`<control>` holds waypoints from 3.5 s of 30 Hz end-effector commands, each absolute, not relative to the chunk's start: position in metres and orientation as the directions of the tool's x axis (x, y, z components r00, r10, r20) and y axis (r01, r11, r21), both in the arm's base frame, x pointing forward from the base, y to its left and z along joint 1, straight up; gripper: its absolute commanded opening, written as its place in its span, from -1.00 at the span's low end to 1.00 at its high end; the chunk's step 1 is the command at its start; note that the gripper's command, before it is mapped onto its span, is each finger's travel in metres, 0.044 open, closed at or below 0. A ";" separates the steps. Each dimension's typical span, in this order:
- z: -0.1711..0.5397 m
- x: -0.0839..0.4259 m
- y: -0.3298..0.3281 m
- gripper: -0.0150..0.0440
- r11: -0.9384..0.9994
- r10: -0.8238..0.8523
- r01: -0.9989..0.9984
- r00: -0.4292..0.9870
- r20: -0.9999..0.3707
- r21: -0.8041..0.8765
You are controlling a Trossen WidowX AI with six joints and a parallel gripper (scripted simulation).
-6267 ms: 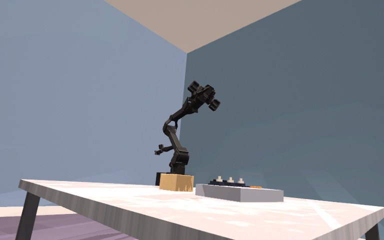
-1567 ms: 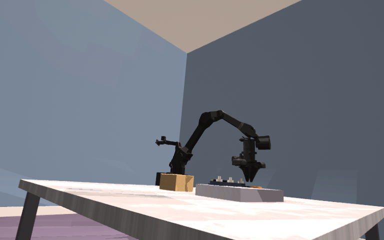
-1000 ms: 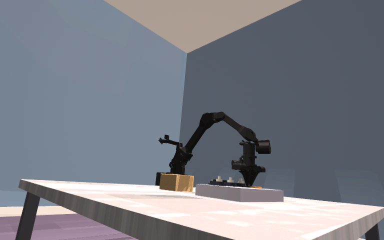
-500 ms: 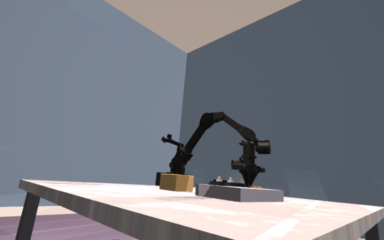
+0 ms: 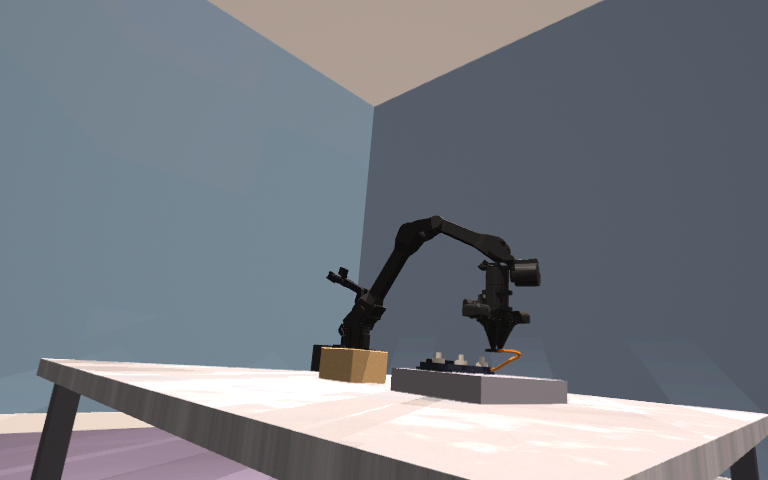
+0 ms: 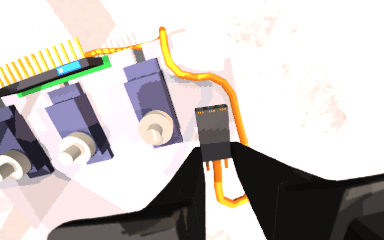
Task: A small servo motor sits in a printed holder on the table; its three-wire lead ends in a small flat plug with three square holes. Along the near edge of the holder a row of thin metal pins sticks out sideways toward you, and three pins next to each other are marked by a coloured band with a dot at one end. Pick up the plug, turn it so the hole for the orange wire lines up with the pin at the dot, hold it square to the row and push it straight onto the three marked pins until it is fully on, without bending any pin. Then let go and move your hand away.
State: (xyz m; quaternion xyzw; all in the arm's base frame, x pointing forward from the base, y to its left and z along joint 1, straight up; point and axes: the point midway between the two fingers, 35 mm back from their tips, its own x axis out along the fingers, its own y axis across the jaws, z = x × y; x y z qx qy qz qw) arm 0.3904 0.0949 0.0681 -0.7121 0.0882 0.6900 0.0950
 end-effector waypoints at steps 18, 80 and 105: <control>0.077 0.356 0.078 -0.49 -0.594 0.008 -0.804 0.029 -1.000 -0.028; 0.066 0.232 0.033 -0.49 0.999 0.004 -0.046 0.018 -1.000 0.003; 0.024 0.234 0.028 -0.49 0.989 0.003 0.146 0.018 -1.000 0.006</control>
